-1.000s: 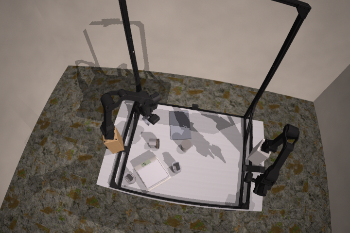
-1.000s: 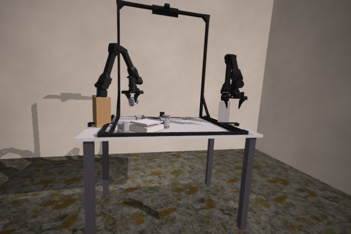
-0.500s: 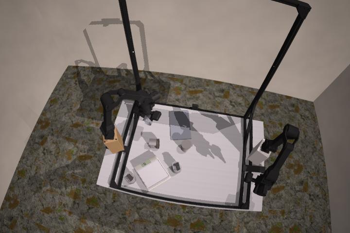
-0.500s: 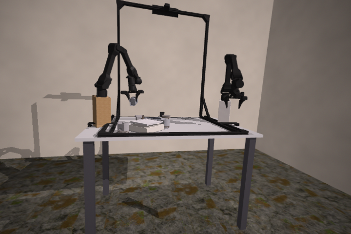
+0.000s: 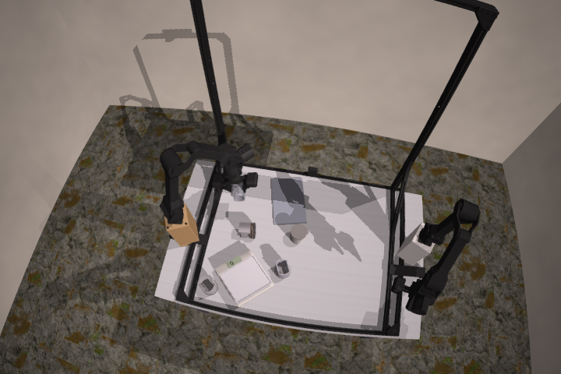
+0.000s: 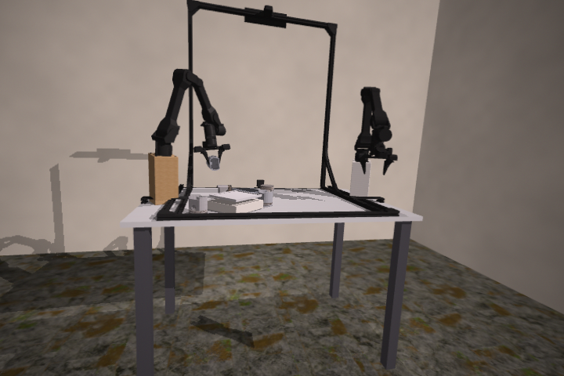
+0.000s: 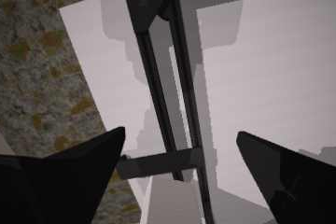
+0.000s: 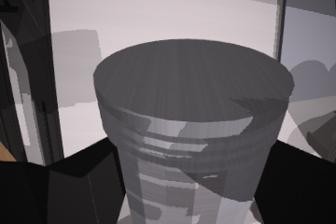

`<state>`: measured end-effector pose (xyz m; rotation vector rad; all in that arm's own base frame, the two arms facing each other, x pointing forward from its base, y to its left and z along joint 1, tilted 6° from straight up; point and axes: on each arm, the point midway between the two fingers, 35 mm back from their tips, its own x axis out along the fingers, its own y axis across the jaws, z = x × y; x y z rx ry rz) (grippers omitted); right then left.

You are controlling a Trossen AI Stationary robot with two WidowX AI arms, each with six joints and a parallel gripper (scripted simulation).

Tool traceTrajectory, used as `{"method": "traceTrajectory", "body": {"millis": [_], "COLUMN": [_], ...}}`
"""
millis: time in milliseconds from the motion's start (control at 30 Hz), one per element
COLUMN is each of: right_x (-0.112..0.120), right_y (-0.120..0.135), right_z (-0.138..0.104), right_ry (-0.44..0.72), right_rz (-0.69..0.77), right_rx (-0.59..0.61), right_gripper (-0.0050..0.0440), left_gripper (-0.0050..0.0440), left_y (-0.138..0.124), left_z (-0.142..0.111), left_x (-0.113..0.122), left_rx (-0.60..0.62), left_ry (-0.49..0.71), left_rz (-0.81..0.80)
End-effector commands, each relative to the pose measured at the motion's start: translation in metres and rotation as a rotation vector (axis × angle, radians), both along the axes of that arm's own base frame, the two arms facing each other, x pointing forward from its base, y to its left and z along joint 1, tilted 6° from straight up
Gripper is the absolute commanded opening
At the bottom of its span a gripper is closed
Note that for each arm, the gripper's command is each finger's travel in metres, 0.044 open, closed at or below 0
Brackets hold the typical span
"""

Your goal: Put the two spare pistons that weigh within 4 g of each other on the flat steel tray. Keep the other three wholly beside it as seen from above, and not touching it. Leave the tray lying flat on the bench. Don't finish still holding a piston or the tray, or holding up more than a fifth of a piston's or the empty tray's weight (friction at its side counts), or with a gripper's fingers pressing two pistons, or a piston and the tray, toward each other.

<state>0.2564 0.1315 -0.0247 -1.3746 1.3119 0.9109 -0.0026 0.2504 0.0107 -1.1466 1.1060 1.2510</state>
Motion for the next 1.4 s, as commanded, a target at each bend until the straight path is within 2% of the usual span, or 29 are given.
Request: {"method": "traceTrajectory", "body": {"millis": [0, 400, 533, 1367], "right_x": [0.0, 0.0, 0.0, 0.005], "right_y": [0.0, 0.0, 0.0, -0.007], "right_z": [0.001, 0.001, -0.001, -0.038], "right_ry": [0.001, 0.024, 0.027, 0.027], "right_rz": [0.089, 0.401, 0.442, 0.442], "right_rx": [-0.02, -0.084, -0.093, -0.093], "right_gripper": [0.0158, 0.0158, 0.0158, 0.0158], "left_gripper": [0.044, 0.044, 0.044, 0.044], "left_y": [0.0, 0.0, 0.0, 0.0], "left_z": [0.0, 0.0, 0.0, 0.0], "left_x": [0.0, 0.0, 0.0, 0.0], "left_rx": [0.0, 0.0, 0.0, 0.0], "left_ry": [-0.002, -0.002, -0.002, -0.002], "left_rz": [-0.002, -0.002, -0.002, -0.002]}}
